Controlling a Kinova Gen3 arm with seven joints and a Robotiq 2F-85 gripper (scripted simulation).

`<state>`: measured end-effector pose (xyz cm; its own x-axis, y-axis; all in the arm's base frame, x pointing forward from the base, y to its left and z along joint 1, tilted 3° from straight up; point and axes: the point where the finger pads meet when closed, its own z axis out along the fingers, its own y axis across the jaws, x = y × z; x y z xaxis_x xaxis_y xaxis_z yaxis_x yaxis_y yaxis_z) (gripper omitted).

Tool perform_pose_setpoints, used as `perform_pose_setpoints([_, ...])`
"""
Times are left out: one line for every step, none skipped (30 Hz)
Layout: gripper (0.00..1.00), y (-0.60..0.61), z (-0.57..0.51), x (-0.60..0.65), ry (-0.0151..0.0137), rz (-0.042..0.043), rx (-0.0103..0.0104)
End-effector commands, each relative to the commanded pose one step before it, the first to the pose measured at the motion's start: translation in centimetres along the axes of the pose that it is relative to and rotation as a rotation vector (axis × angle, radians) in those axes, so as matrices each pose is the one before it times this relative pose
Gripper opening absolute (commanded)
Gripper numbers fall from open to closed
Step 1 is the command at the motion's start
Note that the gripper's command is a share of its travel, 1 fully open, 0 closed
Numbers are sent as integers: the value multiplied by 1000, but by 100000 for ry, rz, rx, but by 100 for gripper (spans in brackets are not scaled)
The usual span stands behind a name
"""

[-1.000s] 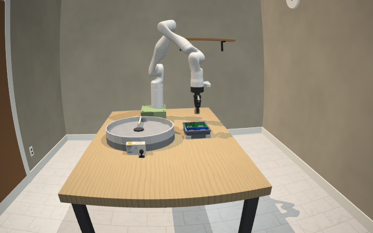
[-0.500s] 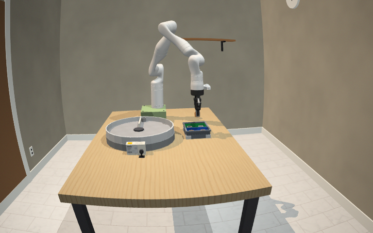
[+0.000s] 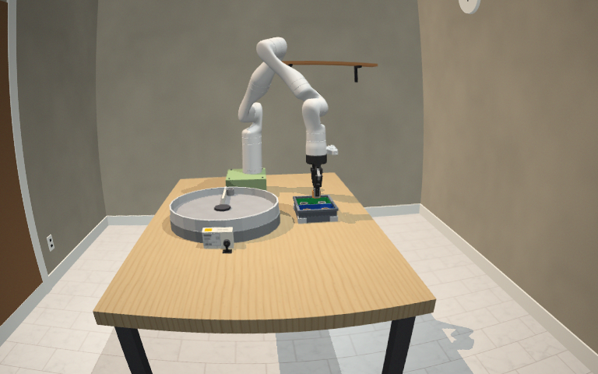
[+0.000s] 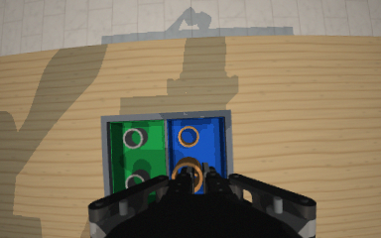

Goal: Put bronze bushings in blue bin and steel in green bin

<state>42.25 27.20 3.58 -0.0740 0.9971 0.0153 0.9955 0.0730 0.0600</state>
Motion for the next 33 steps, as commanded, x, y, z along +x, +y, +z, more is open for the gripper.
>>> perform_pose_setpoints([0, -420, 1765, -35, -510, -280, 1223])
perform_pose_setpoints([0, 0, 0, 0, 0, 0, 0])
perform_pose_setpoints([0, 0, 0, 0, 0, 0, 0])
perform_pose_setpoints([0, 0, 529, -1, 0, 1, 1])
perform_pose_setpoints([0, 0, 0, 0, 0, 0, 0])
perform_pose_setpoints([0, 0, 0, 0, 0, 0, 0])
perform_pose_setpoints([0, 0, 0, 0, 0, 0, 0])
perform_pose_setpoints([0, 0, 0, 0, 0, 0, 0])
perform_pose_setpoints([0, 0, 0, 0, 0, 0, 0])
perform_pose_setpoints([0, 0, 0, 0, 0, 0, 0])
perform_pose_setpoints([0, 0, 0, 0, 0, 0, 0])
perform_pose_setpoints([0, 0, 0, 0, 0, 0, 0])
perform_pose_setpoints([0, 0, 0, 0, 0, 0, 0])
perform_pose_setpoints([0, 0, 0, 0, 0, 0, 0])
perform_pose_setpoints([0, 22, 80, 2, 26, 22, -73])
perform_pose_setpoints([0, -6, 124, 7, -3, -2, 8])
perform_pose_setpoints([0, -6, 124, 7, -3, -2, 8])
perform_pose_setpoints([0, -6, 124, 7, -3, -2, 8])
perform_pose_setpoints([0, 0, 0, 0, 0, 0, 0])
perform_pose_setpoints([0, 0, 0, 0, 0, 0, 0])
perform_pose_setpoints([0, -6, 124, 7, -3, -2, 8])
perform_pose_setpoints([0, 0, 0, 0, 0, 0, 0])
perform_pose_setpoints([0, 0, 0, 0, 0, 0, 0])
perform_pose_setpoints([0, 0, 0, 0, 0, 0, 0])
perform_pose_setpoints([0, -6, 124, 7, -3, -2, 8])
perform_pose_setpoints([0, -6, 124, 7, -3, -2, 8])
perform_pose_setpoints([0, -6, 124, 7, -3, -2, 8])
perform_pose_setpoints([0, -6, 124, 7, -3, -2, 8])
perform_pose_setpoints([0, -6, 124, 7, -3, -2, 8])
perform_pose_setpoints([0, 0, 0, 0, 0, 0, 0])
perform_pose_setpoints([0, 0, 0, 0, 0, 0, 0])
perform_pose_setpoints([0, 0, 0, 0, 0, 0, 0])
perform_pose_setpoints([0, 0, 0, 0, 0, 0, 0])
